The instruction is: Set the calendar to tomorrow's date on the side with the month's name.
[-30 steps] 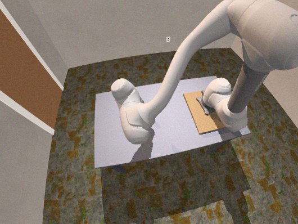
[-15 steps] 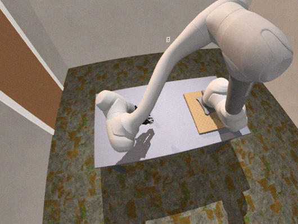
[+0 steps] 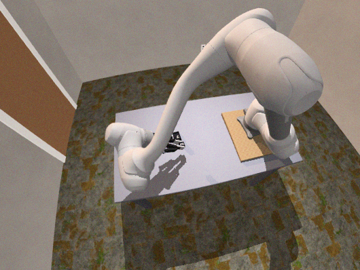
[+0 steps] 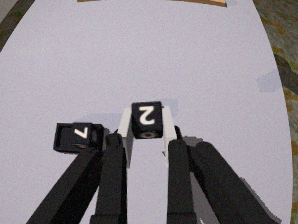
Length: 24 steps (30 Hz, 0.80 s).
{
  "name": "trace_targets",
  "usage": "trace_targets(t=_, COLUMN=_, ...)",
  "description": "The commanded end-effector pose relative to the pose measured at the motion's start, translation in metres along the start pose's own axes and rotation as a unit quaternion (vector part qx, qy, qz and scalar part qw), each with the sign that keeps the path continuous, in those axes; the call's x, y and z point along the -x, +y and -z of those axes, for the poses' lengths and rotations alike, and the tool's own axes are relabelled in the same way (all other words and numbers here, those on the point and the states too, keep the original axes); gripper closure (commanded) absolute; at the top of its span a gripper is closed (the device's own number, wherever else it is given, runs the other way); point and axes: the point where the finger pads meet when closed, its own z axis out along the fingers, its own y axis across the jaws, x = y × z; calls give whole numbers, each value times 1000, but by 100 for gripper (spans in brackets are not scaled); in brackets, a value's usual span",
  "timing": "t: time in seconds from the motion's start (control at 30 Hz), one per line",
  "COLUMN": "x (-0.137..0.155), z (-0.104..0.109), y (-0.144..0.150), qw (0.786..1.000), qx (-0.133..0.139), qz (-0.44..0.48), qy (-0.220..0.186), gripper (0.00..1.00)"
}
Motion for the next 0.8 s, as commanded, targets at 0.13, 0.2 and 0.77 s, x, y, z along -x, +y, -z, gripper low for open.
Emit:
trace_targets(t=0.13, x=0, z=0, y=0, qw=1000, qx=0, qz=0, qy=0, gripper=84)
trace_targets(t=0.2, x=0, z=0, y=0, qw=1000, qx=0, qz=0, qy=0, gripper=84)
trace_targets(t=0.77, x=5, z=-4, y=0, qw=1000, qx=0, qz=0, qy=0, gripper=84)
